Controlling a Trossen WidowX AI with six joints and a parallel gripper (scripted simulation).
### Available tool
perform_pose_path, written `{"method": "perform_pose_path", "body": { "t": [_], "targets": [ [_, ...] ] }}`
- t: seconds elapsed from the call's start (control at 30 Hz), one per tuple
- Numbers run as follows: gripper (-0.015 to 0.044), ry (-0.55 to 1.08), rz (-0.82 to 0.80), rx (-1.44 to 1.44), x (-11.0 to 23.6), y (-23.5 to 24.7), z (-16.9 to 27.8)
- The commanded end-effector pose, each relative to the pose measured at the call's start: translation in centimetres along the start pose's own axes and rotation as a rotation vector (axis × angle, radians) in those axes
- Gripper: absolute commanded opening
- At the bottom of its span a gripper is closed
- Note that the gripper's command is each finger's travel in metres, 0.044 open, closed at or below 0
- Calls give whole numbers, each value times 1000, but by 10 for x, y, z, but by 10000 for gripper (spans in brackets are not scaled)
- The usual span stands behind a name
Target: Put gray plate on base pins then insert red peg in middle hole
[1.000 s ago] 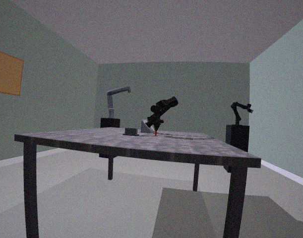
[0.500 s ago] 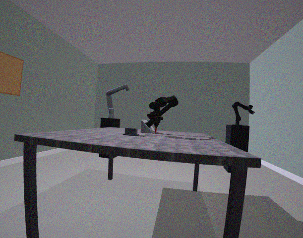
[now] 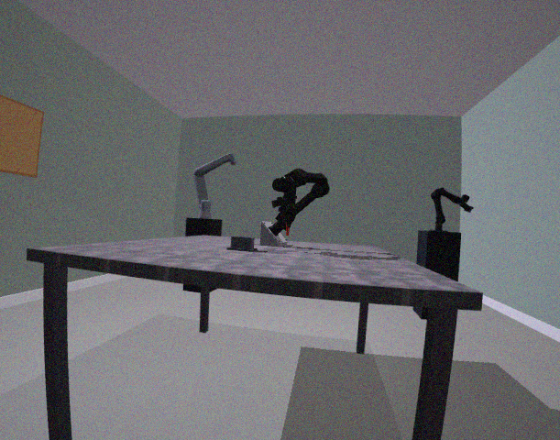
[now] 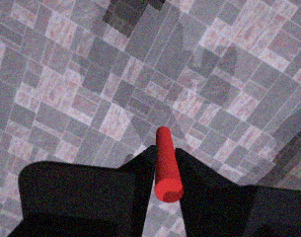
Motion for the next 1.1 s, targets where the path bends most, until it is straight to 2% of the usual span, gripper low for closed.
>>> {"method": "perform_pose_path", "body": {
  "t": [0.0, 1.07],
  "targets": [
    [0, 2, 2, -1, -2, 0, -1],
    [0, -27, 23, 81, 7, 16, -89]
  ]
}}
Point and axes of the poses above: the point midway between the two fingers, 35 mm back from their tips, its own x axis back along the fingers, its own y axis across the jaws, z = x × y, the point moved 8 cm from there along x, back along the fingers, and after that the axes turned 4 degrees about x, right-handed, at the moved point
